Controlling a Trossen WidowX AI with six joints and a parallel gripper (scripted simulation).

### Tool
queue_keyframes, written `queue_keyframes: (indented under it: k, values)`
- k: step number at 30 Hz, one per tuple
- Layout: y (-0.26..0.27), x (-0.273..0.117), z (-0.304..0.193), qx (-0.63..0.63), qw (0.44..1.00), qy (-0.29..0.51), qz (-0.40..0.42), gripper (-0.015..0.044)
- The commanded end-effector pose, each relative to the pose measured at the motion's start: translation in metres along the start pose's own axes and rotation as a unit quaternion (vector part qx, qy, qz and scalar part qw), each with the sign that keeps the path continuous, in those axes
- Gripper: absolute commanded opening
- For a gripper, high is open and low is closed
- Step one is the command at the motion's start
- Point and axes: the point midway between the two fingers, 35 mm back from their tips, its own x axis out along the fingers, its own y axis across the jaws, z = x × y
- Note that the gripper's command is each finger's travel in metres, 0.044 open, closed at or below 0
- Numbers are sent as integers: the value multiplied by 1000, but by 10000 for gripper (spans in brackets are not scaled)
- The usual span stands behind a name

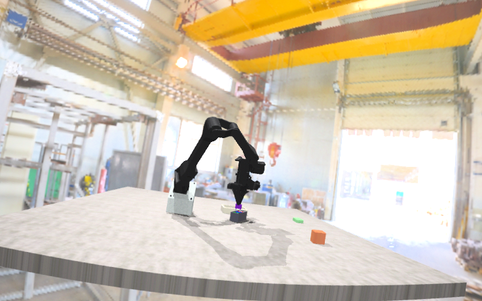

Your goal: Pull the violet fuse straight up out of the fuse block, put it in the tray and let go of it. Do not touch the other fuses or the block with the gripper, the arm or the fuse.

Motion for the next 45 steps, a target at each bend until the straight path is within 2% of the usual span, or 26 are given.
queue_keyframes:
  k: [1,15,30,45]
  values:
    - [1,-7,0,2,1000,0,3,0]
    - [4,-23,0,2,1000,0,4,0]
    - [78,-31,-22,1,1000,3,13,0]
    - [148,-31,-64,2,1000,3,13,0]
